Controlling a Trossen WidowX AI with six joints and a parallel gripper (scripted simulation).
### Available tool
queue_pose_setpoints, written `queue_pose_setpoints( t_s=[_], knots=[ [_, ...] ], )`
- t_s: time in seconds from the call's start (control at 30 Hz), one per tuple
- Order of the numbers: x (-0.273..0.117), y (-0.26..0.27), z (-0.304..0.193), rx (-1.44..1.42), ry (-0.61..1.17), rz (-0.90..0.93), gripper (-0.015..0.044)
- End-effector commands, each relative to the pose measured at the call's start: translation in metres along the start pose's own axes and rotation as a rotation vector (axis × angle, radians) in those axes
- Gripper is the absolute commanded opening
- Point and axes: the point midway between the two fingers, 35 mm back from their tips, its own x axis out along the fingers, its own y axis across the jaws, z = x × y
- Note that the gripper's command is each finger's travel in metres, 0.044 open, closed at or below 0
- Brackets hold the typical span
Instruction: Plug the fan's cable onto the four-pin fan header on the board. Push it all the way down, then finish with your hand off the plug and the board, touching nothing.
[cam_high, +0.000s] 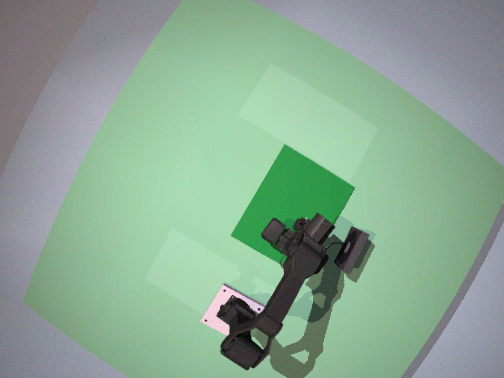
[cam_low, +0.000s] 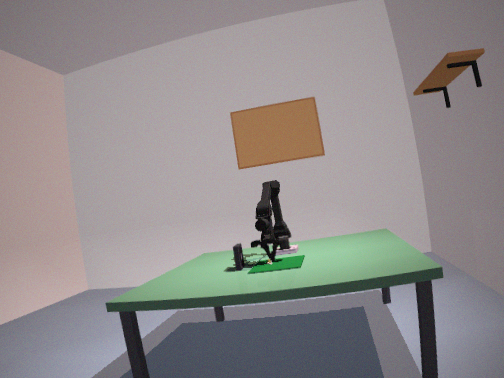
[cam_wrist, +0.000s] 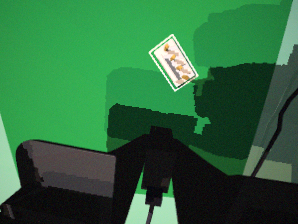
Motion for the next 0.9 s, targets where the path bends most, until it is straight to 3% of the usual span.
queue_pose_setpoints(
  t_s=[0.0, 0.27, 0.87],
  knots=[
    [-0.035, 0.0, 0.003, -0.003, -0.016, -0.003, 0.0],
    [-0.046, 0.0, 0.005, -0.027, -0.015, -0.004, 0.0],
    [-0.047, 0.0, 0.05, -0.646, -0.017, -0.01, 0.0]
  ],
)
